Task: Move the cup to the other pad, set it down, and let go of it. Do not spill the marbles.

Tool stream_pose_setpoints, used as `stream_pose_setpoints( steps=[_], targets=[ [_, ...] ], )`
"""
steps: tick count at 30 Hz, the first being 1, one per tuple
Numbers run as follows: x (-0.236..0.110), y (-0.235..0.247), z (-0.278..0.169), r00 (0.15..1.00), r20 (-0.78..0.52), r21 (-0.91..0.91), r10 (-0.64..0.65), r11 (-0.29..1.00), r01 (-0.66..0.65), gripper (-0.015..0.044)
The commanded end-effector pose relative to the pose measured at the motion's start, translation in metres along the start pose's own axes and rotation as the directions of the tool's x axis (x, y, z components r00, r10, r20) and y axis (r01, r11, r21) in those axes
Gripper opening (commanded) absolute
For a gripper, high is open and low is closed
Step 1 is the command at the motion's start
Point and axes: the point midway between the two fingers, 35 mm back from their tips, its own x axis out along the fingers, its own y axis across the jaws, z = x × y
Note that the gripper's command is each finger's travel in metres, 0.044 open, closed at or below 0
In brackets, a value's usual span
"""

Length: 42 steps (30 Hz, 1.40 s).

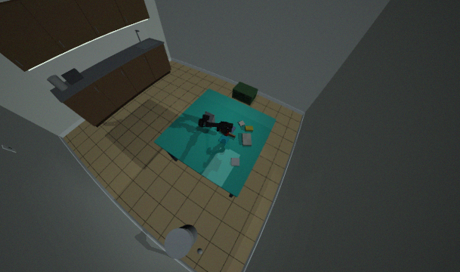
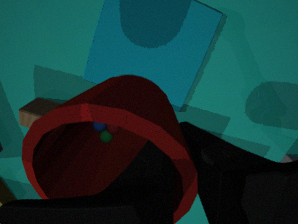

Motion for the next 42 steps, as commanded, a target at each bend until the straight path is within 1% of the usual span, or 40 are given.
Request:
stream_pose_setpoints(
  steps=[1, 15, 42],
  targets=[
    [0.000, -0.007, 0.010, 1.000, 0.002, -0.004, -0.003, 1.000, 0.003, 0.0000],
    [0.001, -0.026, 0.042, 1.000, 0.005, -0.004, -0.004, 1.000, 0.004, 0.0000],
    [0.035, -0.025, 0.043, 1.000, 0.005, -0.003, -0.004, 1.000, 0.004, 0.0000]
  ],
)
